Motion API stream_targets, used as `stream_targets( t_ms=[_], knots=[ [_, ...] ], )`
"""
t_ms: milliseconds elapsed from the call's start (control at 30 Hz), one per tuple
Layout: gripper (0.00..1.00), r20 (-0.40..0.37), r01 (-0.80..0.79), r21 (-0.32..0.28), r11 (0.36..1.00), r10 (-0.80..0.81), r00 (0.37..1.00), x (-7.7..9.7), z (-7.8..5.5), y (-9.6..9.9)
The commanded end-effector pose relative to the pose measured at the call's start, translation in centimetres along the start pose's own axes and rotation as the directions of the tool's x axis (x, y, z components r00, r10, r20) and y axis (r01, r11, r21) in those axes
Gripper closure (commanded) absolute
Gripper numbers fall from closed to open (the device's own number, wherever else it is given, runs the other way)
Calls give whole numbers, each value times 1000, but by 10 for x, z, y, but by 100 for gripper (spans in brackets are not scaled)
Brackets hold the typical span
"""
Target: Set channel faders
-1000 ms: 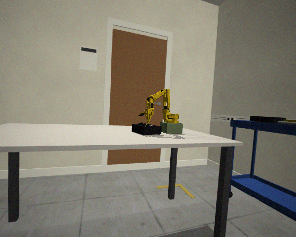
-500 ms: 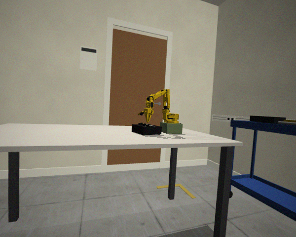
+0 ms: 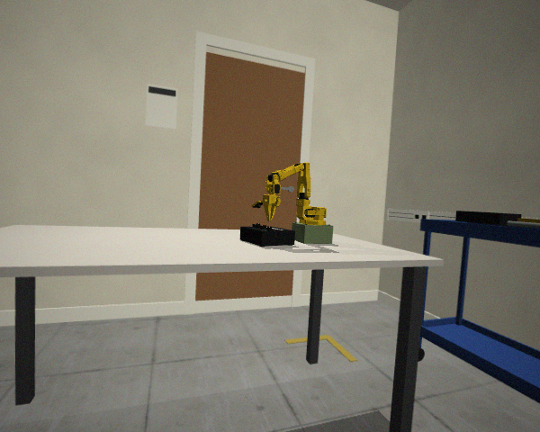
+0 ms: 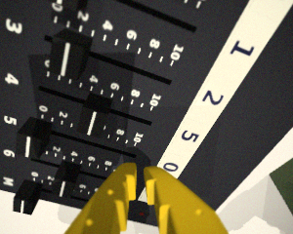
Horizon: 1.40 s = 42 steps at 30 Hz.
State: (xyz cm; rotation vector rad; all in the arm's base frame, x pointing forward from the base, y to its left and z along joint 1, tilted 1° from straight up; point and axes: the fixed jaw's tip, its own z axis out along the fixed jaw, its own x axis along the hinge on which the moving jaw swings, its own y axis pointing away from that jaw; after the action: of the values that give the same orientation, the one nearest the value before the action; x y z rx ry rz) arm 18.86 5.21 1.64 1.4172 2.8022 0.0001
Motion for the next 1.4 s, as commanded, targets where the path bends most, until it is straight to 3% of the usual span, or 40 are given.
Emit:
stream_targets(
  t_ms=[0,367,867,1367],
  knots=[
    [100,3,-17,-10,1000,17,1000,-2,-6,1],
    [100,3,-17,-10,1000,17,1000,-2,-18,1],
    [100,3,-17,-10,1000,17,1000,-1,-19,-1],
    [100,3,-16,-10,1000,16,1000,6,-22,-17]
  ],
)
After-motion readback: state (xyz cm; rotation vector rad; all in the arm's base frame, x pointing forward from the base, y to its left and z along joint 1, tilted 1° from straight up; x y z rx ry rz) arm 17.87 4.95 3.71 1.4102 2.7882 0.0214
